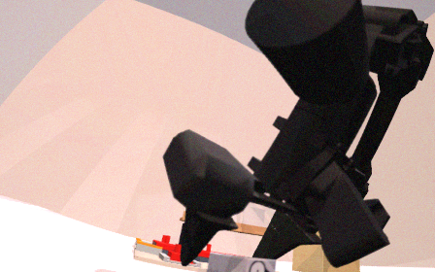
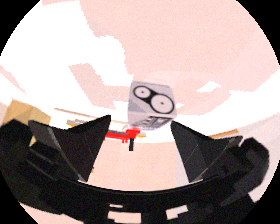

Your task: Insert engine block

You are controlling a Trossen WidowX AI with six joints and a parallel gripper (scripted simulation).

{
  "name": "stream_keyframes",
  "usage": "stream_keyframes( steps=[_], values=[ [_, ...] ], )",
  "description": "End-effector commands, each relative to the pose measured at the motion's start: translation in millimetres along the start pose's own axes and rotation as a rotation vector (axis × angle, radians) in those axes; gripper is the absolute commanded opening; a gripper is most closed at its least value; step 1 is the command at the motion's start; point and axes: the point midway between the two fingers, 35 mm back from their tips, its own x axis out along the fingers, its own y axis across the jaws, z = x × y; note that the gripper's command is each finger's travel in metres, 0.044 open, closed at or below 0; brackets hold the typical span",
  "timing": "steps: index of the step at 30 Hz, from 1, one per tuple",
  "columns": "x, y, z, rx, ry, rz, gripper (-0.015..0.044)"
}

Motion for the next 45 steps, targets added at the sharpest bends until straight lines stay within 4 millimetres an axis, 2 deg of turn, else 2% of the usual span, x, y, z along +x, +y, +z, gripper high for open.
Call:
stream_keyframes(
  steps=[1, 5, 15, 17, 37, 45],
  values=[
    [0.1, -0.1, 0.1, -0.001, 0.0, -0.001, 0.044],
    [-2.0, -0.3, 0.1, -0.001, -0.001, 0.003, 0.044],
    [-42.4, -0.9, 2.2, 0.0, -0.002, 0.007, 0.044],
    [-45.5, -1.0, 2.4, 0.0, -0.002, 0.006, 0.044],
    [-42.4, -1.7, 1.8, 0.004, 0.0, 0.006, 0.044],
    [-39.1, -0.4, -0.6, 0.252, -0.049, 0.035, 0.044]
  ],
)
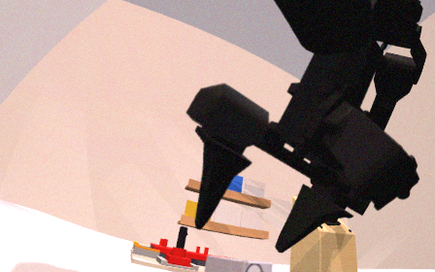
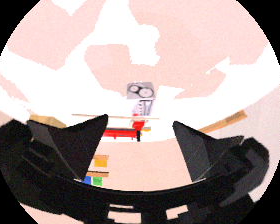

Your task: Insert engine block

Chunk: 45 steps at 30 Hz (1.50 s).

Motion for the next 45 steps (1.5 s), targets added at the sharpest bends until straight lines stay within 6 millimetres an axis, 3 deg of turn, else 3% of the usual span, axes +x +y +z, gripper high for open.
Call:
stream_keyframes(
  steps=[1, 45],
  values=[
    [3.1, 1.1, -0.8, 0.112, -0.023, 0.02, 0.044],
    [9.7, 1.5, -15.0, 1.587, -0.168, 0.386, 0.044]
  ],
)
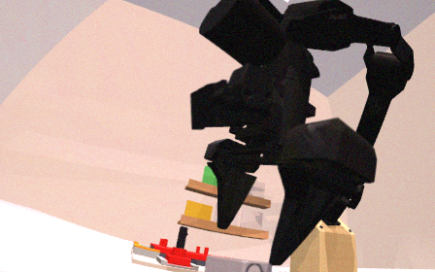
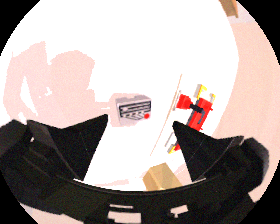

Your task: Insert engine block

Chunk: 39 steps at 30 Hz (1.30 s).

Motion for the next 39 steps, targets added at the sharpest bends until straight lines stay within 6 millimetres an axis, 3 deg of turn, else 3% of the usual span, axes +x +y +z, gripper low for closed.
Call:
stream_keyframes(
  steps=[1, 39],
  values=[
    [2.1, -1.8, -0.8, 0.12, 0.013, 0.029, 0.044],
    [-13.7, -12.1, 3.7, 1.379, 0.227, 0.294, 0.044]
  ],
)
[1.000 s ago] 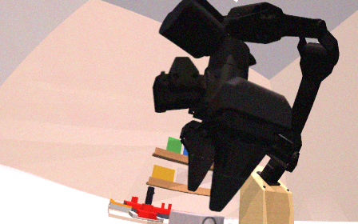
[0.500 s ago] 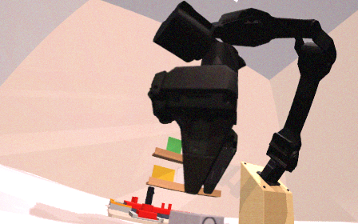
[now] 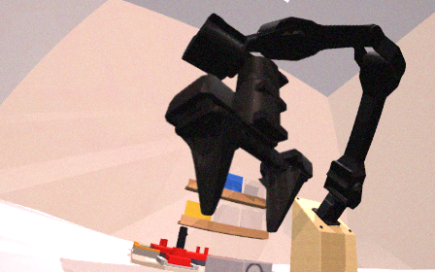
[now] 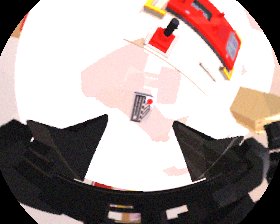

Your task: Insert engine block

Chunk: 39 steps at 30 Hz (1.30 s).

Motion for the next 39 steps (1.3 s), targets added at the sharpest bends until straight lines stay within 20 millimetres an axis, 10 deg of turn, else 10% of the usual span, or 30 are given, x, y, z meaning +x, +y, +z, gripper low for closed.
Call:
stream_keyframes(
  steps=[1, 35, 39],
  values=[
    [0.3, -0.7, 1.4, 0.099, 0.026, 0.004, 0.044],
    [42.1, -1.1, 2.7, 0.105, 0.029, 0.005, 0.044],
    [42.1, -1.1, 2.7, 0.105, 0.029, 0.005, 0.0335]
  ],
)
